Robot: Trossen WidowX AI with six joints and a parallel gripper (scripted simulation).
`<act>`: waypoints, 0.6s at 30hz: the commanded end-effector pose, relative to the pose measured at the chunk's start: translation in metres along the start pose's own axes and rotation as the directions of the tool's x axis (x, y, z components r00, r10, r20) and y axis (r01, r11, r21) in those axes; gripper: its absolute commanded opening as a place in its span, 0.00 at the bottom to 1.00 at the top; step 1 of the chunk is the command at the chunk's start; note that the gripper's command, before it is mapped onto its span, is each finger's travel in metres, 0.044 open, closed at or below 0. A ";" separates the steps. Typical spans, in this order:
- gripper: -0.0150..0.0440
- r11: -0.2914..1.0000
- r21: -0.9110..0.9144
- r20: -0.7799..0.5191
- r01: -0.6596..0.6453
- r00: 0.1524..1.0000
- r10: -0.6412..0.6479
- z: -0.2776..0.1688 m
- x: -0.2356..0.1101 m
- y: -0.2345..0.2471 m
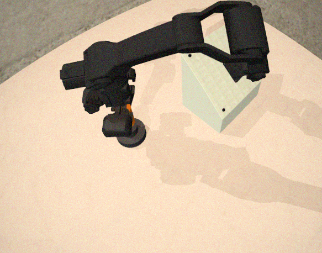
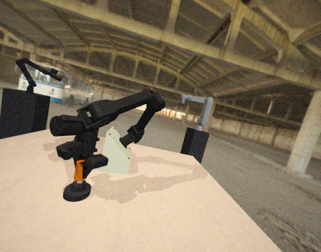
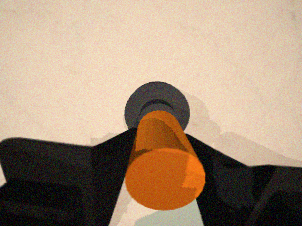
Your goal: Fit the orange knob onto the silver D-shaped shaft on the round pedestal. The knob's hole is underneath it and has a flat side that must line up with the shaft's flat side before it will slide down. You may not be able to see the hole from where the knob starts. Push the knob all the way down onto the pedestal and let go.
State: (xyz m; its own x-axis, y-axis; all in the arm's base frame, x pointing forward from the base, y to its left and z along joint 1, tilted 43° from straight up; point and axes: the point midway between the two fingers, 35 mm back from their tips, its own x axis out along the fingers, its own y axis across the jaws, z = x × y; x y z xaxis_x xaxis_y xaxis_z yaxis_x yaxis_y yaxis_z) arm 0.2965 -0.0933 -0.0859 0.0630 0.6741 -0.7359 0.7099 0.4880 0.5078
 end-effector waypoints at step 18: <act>0.25 0.979 0.205 0.003 0.000 1.000 -0.001 0.000 0.002 0.000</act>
State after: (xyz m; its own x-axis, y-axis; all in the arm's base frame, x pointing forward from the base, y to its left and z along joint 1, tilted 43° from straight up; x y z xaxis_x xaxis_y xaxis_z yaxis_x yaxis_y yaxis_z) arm 0.2969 -0.0924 -0.0872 0.0636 0.6725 -0.7374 0.8357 0.3680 0.4077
